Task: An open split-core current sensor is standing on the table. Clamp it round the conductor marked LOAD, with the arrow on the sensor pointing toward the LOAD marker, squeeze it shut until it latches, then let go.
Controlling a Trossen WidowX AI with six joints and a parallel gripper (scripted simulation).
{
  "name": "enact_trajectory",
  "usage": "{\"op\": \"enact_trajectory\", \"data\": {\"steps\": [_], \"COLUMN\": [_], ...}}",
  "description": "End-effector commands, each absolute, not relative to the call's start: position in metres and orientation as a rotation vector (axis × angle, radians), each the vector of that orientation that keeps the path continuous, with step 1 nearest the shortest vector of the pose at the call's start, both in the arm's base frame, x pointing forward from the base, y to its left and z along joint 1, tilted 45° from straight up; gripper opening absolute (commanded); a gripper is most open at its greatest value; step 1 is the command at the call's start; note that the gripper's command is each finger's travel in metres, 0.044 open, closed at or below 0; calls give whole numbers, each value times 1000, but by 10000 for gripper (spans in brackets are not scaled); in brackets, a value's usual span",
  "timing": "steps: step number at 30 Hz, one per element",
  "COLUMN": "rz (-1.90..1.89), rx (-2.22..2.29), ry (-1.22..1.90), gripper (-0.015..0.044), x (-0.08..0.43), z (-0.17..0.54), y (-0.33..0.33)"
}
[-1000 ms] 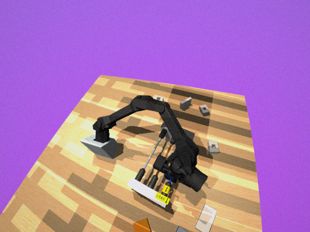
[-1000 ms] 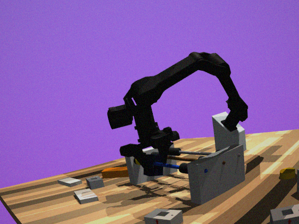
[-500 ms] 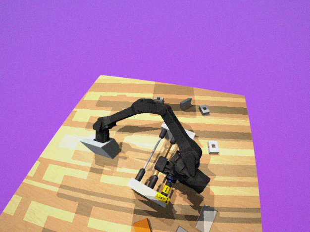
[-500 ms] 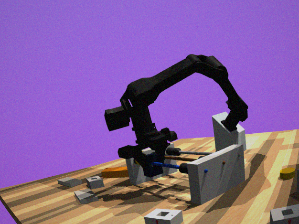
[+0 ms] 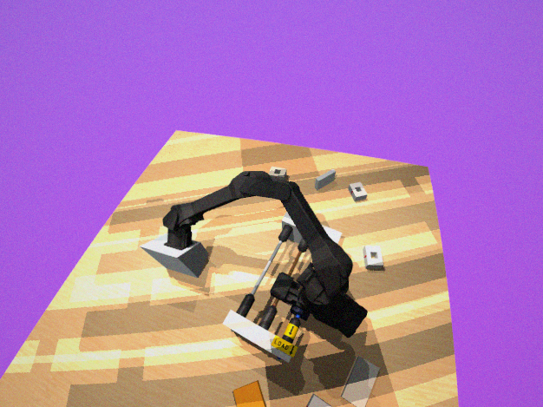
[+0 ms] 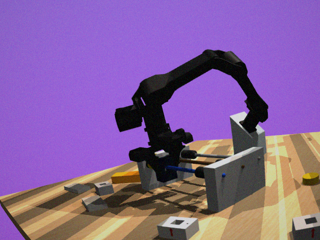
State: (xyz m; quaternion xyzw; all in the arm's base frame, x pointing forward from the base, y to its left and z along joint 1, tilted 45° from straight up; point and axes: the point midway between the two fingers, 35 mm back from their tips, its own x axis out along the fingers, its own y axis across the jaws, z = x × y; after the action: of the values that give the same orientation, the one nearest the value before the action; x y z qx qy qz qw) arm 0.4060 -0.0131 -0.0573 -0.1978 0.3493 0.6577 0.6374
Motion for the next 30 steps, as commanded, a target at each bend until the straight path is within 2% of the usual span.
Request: {"op": "enact_trajectory", "data": {"steps": [1, 2, 30], "rz": [1503, 1503, 1503], "rx": [-452, -452, -452], "ry": [797, 797, 797], "gripper": [236, 262, 262], "x": [406, 406, 406], "z": [-57, -57, -57], "y": [-13, -13, -13]}}
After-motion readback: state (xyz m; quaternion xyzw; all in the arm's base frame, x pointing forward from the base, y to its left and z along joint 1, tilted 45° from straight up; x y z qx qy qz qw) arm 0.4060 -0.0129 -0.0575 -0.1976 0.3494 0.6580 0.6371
